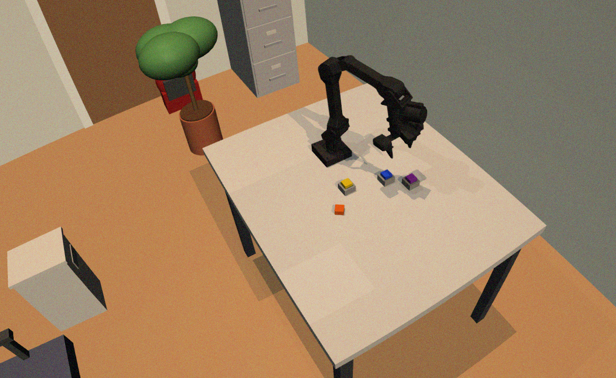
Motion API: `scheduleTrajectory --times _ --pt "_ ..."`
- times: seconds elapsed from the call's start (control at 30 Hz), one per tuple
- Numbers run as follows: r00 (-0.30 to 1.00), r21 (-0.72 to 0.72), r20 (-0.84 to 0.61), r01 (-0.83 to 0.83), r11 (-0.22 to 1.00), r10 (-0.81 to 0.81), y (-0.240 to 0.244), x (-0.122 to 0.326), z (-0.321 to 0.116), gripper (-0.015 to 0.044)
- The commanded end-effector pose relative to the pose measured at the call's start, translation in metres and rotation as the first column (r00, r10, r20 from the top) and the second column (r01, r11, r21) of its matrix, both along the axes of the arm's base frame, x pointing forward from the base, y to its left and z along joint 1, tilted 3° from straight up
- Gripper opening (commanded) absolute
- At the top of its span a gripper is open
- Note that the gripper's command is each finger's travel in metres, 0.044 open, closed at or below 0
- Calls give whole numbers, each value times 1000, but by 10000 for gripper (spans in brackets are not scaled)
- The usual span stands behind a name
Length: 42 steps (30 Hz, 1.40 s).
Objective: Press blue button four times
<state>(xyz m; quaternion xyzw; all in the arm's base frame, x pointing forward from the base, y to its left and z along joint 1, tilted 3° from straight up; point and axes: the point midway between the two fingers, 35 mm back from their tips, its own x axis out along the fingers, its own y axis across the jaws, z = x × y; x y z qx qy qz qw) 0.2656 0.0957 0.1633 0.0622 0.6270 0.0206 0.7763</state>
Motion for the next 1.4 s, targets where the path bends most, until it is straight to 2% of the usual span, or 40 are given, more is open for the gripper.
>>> scheduleTrajectory --times 0.0,0.23,0.3,0.47,0.7,0.73,1.37 --pt "988 -72 -150 16 997 -26 -34 -22 -18 400" --pt "988 -72 -150 16 997 -26 -34 -22 -18 400" --pt "988 -72 -150 16 997 -26 -34 -20 -26 348" --pt "988 -72 -150 15 997 -26 -32 -18 -78 216" --pt "988 -72 -150 15 997 -26 -32 -18 -80 32" --pt "988 -72 -150 15 997 -26 -32 -18 -80 20" --pt "988 -72 -150 15 997 -26 -31 -17 -92 20"
